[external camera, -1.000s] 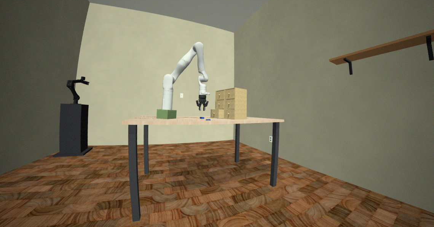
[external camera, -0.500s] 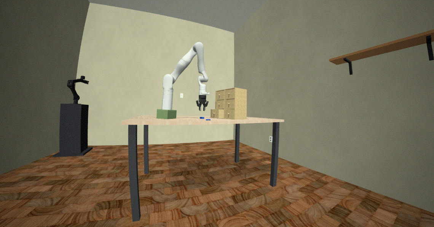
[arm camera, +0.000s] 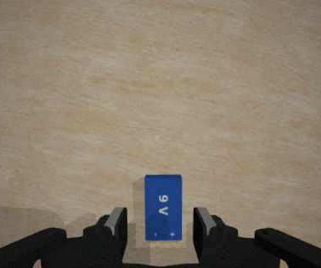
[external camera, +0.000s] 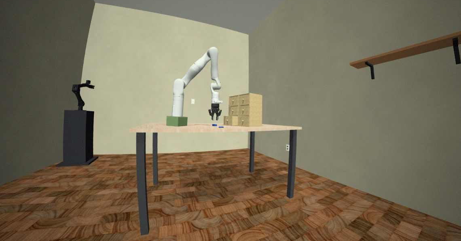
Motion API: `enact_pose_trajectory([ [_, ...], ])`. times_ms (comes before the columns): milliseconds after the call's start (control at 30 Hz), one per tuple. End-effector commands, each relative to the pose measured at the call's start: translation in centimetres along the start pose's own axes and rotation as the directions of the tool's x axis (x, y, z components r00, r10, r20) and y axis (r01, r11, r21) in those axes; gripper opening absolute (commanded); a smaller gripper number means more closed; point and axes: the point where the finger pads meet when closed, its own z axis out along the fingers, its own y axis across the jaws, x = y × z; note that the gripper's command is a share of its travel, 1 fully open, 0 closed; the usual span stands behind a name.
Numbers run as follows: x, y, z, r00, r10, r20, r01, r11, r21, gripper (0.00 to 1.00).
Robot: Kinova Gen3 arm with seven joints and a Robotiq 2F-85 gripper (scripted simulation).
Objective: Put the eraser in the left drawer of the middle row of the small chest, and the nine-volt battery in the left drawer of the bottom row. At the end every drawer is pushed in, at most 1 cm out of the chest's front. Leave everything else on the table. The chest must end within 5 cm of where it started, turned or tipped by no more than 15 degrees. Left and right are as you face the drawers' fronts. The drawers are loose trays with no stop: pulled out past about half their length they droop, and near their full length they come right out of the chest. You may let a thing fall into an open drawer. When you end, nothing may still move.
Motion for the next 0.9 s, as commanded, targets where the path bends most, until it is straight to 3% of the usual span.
enact_pose_trajectory([
  [0,-0.4,0.2,0.9,1.0,-0.009,0.003,0.009,1.0,-0.007,0.42],
  [333,-0.3,0.2,2.6,1.0,-0.009,0.003,0.009,1.0,-0.008,0.42],
  [867,-0.3,0.2,2.7,1.0,-0.009,0.003,0.009,1.0,-0.007,0.42],
])
